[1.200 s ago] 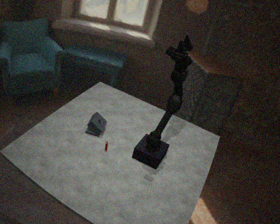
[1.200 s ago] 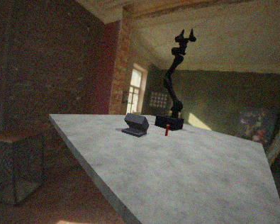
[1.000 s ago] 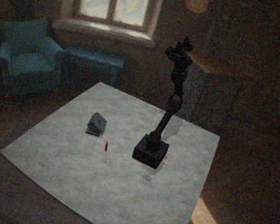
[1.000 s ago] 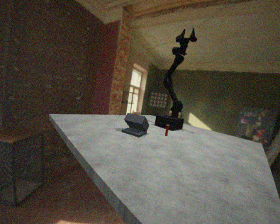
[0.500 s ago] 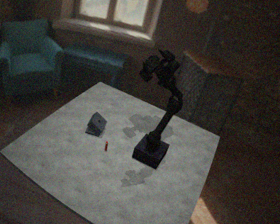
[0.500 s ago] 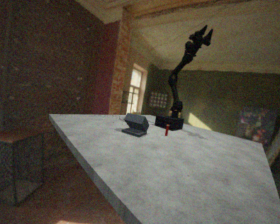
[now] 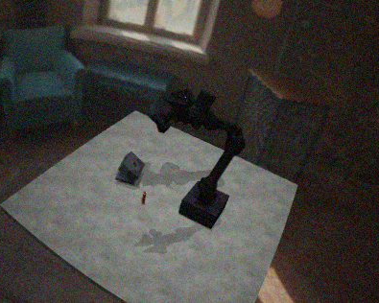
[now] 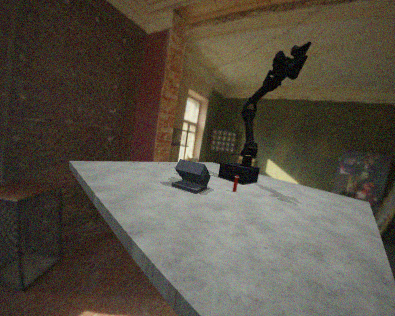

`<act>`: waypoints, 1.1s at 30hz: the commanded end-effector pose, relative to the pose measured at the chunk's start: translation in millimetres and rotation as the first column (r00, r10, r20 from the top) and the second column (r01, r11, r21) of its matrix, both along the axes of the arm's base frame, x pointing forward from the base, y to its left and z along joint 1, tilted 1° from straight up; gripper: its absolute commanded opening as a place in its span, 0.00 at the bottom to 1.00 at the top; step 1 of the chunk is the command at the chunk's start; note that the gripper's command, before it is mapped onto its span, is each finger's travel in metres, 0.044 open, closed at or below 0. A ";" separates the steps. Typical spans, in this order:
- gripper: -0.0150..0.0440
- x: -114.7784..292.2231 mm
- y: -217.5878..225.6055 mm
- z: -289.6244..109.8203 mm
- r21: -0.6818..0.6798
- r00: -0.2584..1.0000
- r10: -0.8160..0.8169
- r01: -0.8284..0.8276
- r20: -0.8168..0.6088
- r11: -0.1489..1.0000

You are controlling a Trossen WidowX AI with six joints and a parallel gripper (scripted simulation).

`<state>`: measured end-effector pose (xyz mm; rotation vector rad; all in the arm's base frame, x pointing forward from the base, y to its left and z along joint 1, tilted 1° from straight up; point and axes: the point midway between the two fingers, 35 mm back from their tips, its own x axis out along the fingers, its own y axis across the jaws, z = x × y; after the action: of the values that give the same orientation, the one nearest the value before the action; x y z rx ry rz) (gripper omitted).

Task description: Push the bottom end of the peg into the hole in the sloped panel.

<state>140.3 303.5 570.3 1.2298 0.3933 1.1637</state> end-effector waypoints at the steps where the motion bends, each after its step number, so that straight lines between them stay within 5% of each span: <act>1: 1.00 29.6 14.1 -40.7 -0.151 0.997 -0.083 0.082 -0.002 0.985; 9: 1.00 81.9 29.9 -128.7 -0.448 0.982 -0.188 0.174 0.014 0.877; 19: 1.00 134.9 18.9 -253.6 -0.777 0.970 -0.244 0.167 0.018 0.607; 33: 1.00 161.0 -52.0 -413.3 -0.988 0.963 -0.252 -0.064 -0.098 0.141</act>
<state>302.0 272.7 194.9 0.2106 0.9666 0.3951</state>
